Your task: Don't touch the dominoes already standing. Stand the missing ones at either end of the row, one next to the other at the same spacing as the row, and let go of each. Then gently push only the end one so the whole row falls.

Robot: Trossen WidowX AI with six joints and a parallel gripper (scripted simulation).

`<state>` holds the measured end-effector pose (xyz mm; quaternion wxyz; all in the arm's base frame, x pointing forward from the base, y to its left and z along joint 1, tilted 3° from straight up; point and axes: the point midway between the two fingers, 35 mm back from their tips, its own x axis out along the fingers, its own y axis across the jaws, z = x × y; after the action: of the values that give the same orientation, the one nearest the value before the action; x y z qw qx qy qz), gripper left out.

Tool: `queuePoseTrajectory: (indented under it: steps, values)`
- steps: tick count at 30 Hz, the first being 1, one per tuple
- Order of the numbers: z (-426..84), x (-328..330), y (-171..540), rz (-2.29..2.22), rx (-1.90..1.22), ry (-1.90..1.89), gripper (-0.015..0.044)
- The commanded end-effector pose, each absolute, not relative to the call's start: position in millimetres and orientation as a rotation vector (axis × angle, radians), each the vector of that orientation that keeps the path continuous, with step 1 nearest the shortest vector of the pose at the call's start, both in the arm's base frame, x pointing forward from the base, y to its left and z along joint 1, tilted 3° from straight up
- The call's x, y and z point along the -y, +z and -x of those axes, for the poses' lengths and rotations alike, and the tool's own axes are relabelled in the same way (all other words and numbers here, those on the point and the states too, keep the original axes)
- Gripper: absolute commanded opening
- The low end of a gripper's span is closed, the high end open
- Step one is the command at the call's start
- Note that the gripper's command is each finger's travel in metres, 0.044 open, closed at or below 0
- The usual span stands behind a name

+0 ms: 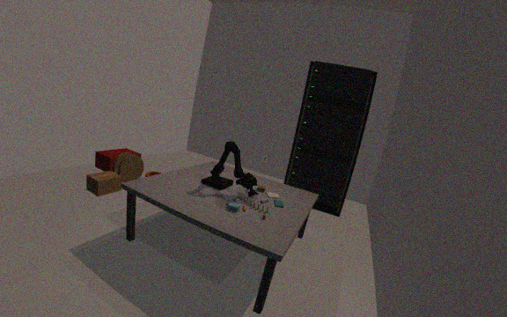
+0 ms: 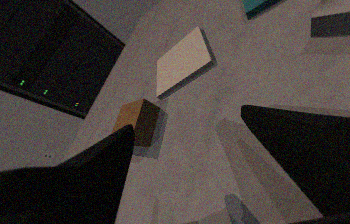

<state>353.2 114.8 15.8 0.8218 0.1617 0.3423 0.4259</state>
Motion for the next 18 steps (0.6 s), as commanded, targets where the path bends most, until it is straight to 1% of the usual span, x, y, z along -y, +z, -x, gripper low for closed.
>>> queuePoseTrajectory:
  steps: [1, 2, 12, 18]
  values:
    - [-363.0, -138.1, 28.2, -0.438, -1.230, 0.416, 0.0440]
    - [-364.9, -140.2, 34.9, -0.438, -1.243, 0.356, 0.0440]
    - [-327.8, -134.2, 66.3, -0.365, -1.443, -0.036, 0.0440]
    - [-308.5, -126.8, 75.9, -0.311, -1.510, -0.143, 0.0440]
